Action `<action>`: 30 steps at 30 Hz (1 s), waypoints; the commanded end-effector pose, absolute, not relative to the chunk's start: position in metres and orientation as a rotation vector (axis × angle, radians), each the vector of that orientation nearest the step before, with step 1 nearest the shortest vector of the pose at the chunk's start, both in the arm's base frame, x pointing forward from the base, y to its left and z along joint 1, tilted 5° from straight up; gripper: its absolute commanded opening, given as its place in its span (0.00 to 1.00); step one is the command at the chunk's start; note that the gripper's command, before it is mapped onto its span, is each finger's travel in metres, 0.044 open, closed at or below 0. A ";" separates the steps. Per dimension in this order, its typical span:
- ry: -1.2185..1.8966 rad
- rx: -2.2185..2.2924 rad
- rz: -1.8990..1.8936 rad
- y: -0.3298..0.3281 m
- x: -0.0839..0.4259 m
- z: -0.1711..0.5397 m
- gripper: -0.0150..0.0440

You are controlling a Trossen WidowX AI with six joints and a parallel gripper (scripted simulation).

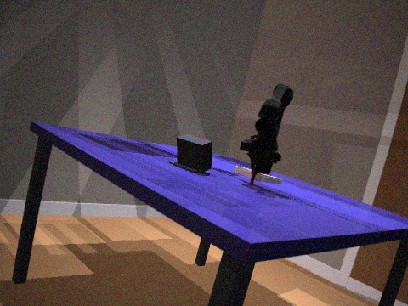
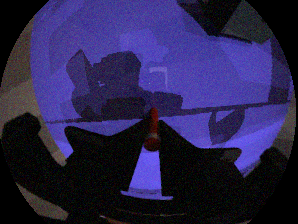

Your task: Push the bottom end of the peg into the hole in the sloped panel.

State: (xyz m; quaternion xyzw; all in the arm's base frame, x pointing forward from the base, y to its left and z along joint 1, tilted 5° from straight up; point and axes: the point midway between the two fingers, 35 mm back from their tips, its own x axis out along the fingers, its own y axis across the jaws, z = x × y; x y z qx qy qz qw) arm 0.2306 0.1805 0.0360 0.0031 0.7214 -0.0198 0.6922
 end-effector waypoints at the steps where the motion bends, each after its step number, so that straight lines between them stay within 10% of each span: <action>1: 1.613 0.007 -0.045 0.180 0.230 0.036 0.26; 30: 1.615 0.015 -0.047 0.184 0.239 0.115 0.25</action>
